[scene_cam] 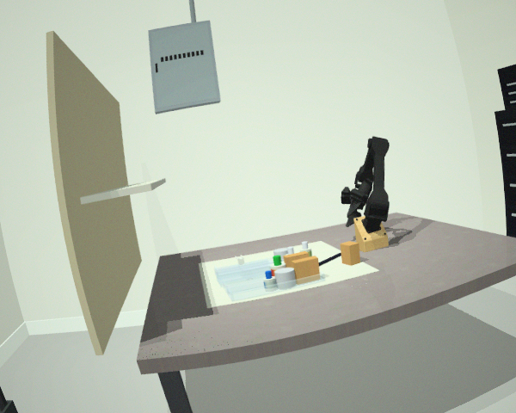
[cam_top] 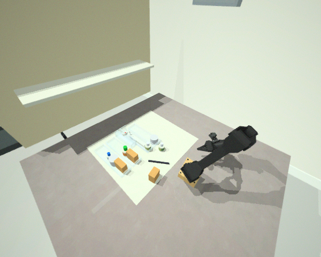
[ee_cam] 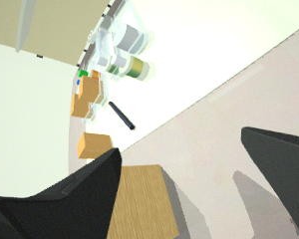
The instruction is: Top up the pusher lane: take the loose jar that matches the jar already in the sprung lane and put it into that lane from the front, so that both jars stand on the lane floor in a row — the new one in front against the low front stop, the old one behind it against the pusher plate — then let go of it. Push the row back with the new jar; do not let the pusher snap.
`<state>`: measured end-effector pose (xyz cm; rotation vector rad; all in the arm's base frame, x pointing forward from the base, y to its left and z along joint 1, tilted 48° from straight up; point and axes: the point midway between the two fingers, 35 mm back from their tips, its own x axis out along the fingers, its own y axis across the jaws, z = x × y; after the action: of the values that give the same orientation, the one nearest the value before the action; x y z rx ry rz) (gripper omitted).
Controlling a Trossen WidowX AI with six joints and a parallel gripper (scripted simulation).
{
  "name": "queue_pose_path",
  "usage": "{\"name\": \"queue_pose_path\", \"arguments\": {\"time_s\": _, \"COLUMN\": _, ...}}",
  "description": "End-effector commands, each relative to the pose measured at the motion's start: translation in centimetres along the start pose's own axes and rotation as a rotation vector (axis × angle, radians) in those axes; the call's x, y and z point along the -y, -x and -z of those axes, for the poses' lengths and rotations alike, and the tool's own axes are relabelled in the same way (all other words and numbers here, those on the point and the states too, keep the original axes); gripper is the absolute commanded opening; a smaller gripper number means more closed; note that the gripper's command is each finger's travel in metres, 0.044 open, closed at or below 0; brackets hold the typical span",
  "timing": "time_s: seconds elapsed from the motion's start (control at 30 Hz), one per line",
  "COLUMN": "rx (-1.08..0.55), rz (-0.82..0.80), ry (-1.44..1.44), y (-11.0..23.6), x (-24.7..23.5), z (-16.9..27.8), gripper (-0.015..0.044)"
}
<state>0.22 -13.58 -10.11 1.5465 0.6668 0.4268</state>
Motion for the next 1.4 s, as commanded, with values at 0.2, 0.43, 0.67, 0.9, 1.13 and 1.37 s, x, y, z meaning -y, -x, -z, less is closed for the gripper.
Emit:
{"name": "queue_pose_path", "arguments": {"time_s": 0.2, "rx": -0.198, "rz": 0.164, "ry": -0.044, "y": -1.1, "x": -1.3, "z": -3.4, "gripper": 0.0440}}
{"name": "queue_pose_path", "arguments": {"time_s": 0.43, "rx": -0.399, "rz": 0.352, "ry": 0.049, "y": -4.4, "x": -4.3, "z": -8.1, "gripper": 0.0440}}
{"name": "queue_pose_path", "arguments": {"time_s": 0.67, "rx": -0.526, "rz": 0.502, "ry": 0.153, "y": -9.2, "x": -7.3, "z": -11.6, "gripper": 0.0440}}
{"name": "queue_pose_path", "arguments": {"time_s": 0.9, "rx": -0.625, "rz": 0.601, "ry": 0.288, "y": -15.3, "x": -10.7, "z": -13.1, "gripper": 0.0440}}
{"name": "queue_pose_path", "arguments": {"time_s": 1.13, "rx": -0.707, "rz": 0.636, "ry": 0.401, "y": -21.3, "x": -14.6, "z": -12.1, "gripper": 0.0440}}
{"name": "queue_pose_path", "arguments": {"time_s": 1.37, "rx": -0.707, "rz": 0.635, "ry": 0.402, "y": -23.0, "x": -12.5, "z": -10.6, "gripper": 0.0440}}
